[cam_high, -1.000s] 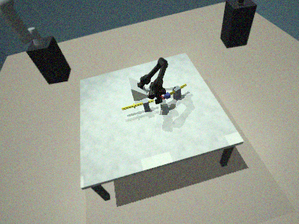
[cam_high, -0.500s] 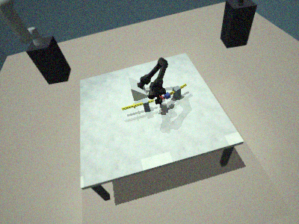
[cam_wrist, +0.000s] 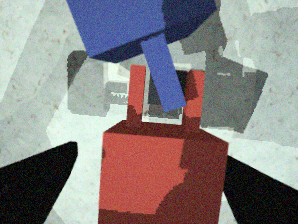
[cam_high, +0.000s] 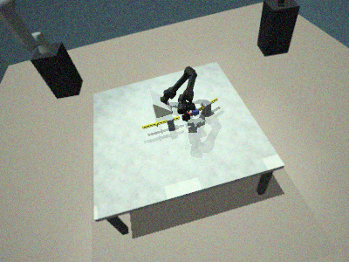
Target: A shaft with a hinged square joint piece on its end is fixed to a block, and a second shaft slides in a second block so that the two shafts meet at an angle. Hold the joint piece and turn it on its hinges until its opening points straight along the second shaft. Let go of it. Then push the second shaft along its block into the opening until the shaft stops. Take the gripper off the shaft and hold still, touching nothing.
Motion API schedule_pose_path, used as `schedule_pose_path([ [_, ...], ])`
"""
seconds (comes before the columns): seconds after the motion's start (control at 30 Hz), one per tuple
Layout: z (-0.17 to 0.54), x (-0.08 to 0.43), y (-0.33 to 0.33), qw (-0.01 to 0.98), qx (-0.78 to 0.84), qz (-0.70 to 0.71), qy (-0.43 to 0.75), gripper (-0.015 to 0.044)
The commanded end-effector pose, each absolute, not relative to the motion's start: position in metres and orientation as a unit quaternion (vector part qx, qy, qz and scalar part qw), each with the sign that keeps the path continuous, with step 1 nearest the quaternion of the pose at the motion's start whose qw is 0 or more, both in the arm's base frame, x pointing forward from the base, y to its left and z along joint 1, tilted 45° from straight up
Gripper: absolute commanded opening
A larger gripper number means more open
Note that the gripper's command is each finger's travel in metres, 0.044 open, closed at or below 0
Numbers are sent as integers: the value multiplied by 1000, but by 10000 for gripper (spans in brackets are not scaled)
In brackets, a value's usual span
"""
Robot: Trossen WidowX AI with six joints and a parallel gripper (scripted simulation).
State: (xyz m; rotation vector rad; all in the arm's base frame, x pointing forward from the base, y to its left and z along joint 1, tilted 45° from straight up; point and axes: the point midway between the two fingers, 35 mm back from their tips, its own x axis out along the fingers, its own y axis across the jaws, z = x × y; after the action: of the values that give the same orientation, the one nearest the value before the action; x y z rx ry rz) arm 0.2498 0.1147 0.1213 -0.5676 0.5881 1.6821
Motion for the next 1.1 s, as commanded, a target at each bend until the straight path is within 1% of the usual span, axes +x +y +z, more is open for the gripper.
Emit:
schedule_pose_path([
  [0.0,129,252,111,582,-285,708,280,440],
  [0.2,141,255,103,567,-351,671,325,440],
  [0.5,141,255,102,568,-350,670,325,440],
  [0.77,188,269,56,644,-309,596,367,440],
  [0.97,225,267,18,700,-271,529,397,440],
  [1.07,234,266,10,712,-261,512,403,440],
])
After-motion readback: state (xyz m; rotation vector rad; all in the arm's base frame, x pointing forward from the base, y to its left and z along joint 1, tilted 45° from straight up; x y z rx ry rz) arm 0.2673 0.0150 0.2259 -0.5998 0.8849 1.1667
